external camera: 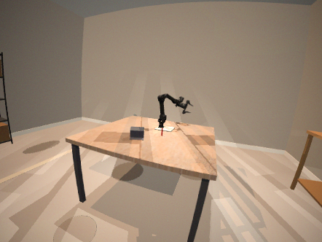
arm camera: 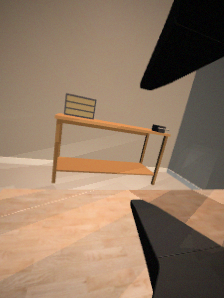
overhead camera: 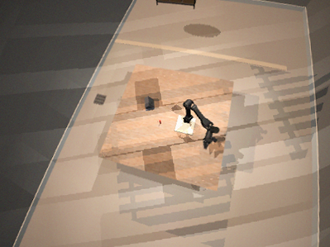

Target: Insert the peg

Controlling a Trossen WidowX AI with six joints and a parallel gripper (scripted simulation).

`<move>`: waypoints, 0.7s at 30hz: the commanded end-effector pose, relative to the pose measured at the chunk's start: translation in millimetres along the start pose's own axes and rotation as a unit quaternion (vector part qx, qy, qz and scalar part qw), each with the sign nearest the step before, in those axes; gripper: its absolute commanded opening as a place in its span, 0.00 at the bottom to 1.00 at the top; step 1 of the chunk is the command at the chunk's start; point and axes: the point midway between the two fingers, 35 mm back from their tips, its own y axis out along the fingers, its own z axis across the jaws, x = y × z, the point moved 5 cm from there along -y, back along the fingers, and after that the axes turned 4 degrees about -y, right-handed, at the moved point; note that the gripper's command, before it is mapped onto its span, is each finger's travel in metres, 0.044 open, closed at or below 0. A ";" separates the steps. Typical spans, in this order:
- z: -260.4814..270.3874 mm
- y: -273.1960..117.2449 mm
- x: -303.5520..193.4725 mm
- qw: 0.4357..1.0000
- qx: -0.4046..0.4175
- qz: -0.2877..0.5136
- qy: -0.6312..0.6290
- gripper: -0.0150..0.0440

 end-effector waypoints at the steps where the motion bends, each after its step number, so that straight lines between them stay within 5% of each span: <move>1: -1.3 9.9 -9.6 1.000 0.010 0.012 0.011 1.00; 21: 2.7 59.9 -71.3 0.990 0.065 0.101 0.068 1.00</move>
